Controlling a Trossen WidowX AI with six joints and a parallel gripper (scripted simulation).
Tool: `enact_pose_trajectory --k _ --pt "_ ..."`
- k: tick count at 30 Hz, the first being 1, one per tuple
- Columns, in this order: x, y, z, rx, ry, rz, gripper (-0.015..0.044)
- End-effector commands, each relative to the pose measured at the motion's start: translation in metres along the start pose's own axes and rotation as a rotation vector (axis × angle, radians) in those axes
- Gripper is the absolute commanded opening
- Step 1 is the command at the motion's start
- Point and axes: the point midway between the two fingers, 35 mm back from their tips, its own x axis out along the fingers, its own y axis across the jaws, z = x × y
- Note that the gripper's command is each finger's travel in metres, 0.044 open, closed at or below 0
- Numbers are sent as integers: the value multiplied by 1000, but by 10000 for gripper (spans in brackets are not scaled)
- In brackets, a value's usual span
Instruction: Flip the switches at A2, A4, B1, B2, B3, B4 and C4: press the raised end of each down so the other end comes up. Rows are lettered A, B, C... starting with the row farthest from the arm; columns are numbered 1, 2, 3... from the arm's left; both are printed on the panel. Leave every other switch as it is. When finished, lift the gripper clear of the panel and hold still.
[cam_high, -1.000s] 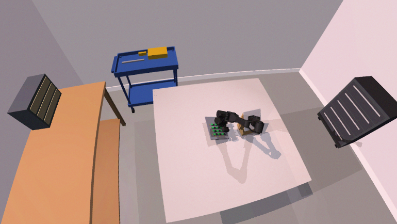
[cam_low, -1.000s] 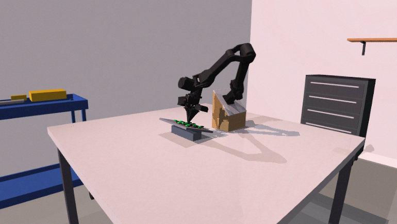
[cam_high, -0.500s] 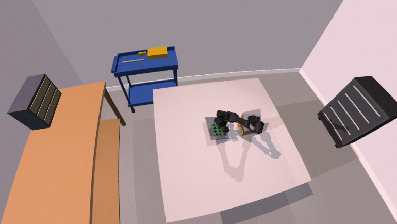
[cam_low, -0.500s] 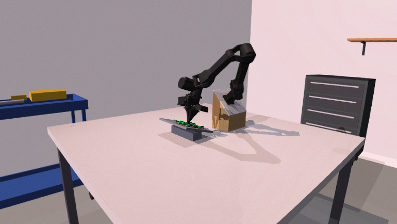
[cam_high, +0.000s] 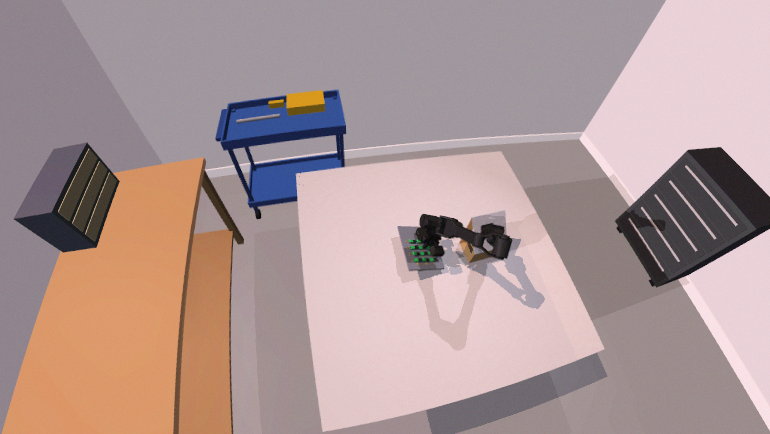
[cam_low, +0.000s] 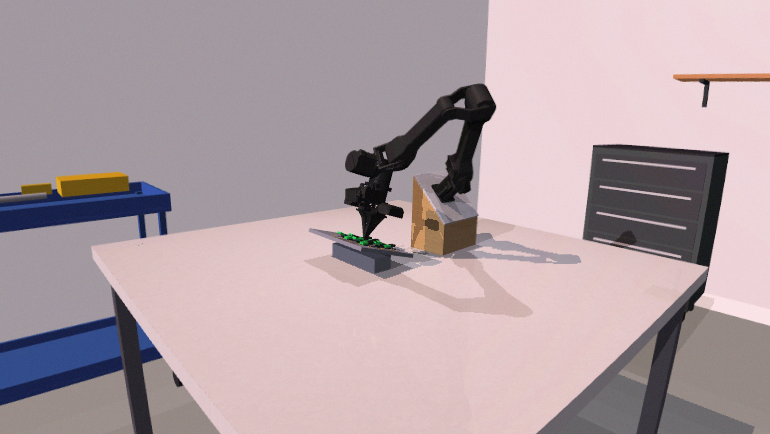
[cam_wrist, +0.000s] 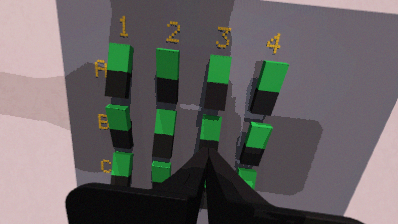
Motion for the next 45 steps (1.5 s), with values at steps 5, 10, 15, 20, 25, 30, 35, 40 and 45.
enact_pose_trajectory --k 5,10,15,20,25,30,35,40,45 --pt "1 0 -1 7 1 2 0" --pt "2 0 -1 7 1 2 0" --pt "3 0 -1 7 1 2 0" --pt "3 0 -1 7 1 2 0" --pt "4 0 -1 7 1 2 0" --pt "-10 -2 1 -9 6 -4 0" --pt "-59 -1 2 5 27 -2 0" --pt "-61 -2 3 6 28 -1 0" --pt "-61 -32 20 5 27 -3 0"
